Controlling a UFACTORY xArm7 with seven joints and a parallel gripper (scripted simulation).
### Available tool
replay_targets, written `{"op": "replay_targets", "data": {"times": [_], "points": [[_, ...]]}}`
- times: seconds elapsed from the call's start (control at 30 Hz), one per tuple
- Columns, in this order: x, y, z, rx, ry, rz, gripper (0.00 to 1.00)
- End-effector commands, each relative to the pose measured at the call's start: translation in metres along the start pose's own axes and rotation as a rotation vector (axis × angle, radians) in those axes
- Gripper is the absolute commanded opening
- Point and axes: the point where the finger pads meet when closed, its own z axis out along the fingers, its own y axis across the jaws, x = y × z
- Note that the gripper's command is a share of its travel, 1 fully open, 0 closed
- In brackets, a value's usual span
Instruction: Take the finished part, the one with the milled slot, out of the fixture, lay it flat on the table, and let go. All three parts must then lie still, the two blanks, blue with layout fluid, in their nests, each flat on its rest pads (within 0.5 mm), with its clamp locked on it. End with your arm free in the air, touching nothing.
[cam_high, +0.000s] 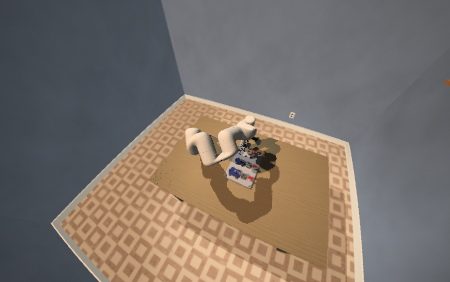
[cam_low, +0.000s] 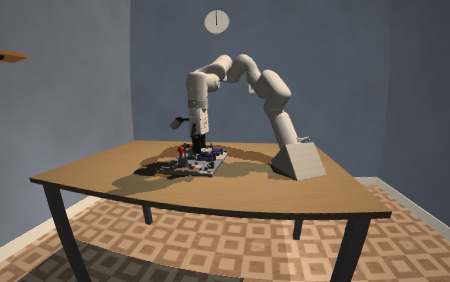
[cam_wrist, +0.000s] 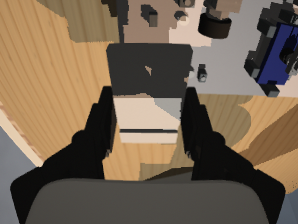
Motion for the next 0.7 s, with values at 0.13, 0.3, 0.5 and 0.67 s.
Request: {"op": "replay_targets", "data": {"times": [0.13,0.3,0.5,0.67], "points": [[0.001,-0.02,-0.002,0.003,0.003,0.0,0.0],[0.001,-0.032,-0.002,0.003,0.003,0.0,0.0],[0.001,-0.047,-0.002,0.003,0.003,0.0,0.0],[0.001,-0.056,-0.002,0.003,0.003,0.0,0.0]]}}
